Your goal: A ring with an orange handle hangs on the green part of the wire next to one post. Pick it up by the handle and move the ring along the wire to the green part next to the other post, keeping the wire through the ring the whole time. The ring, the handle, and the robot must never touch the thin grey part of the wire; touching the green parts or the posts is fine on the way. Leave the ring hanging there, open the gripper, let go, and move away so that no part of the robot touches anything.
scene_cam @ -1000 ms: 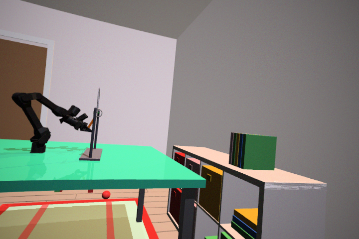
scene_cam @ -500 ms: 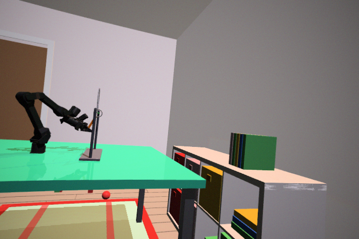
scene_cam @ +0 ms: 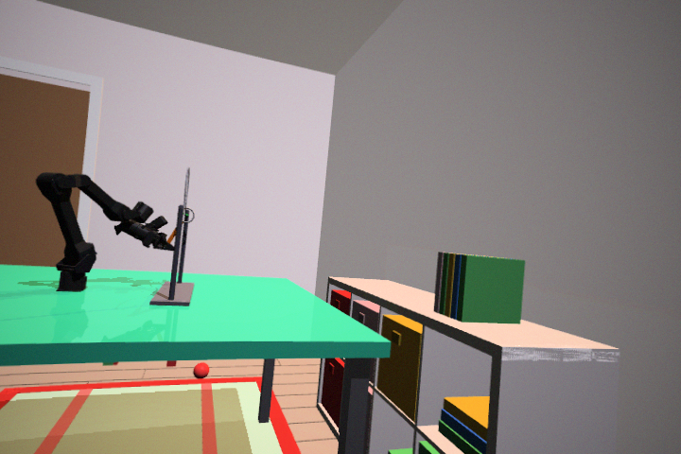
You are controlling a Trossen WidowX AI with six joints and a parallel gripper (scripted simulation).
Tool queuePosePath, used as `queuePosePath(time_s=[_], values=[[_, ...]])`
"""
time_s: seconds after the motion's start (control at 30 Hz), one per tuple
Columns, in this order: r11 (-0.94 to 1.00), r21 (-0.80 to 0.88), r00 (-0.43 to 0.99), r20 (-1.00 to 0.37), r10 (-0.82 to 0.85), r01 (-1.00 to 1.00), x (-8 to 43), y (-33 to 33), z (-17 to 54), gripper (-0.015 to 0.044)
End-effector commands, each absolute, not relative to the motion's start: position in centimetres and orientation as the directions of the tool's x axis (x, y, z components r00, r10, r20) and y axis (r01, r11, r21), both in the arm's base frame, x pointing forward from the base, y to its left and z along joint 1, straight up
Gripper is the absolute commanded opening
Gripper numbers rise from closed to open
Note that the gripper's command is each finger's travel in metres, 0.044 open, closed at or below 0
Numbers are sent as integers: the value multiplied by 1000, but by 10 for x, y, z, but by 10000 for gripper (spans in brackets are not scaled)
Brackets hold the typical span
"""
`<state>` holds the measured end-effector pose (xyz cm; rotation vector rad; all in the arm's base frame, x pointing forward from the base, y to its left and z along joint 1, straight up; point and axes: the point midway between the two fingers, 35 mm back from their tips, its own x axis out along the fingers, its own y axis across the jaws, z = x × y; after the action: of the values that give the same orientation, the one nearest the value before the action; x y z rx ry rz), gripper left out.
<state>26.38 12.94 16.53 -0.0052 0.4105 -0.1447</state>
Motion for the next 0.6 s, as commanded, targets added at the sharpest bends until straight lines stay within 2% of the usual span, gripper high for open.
queuePosePath(time_s=[0.0, 0.57], values=[[989, -37, 906, -398, -145, 142, 264, 133, 164, -150], [989, -37, 906, -398, -145, 142, 264, 134, 145, -150]])
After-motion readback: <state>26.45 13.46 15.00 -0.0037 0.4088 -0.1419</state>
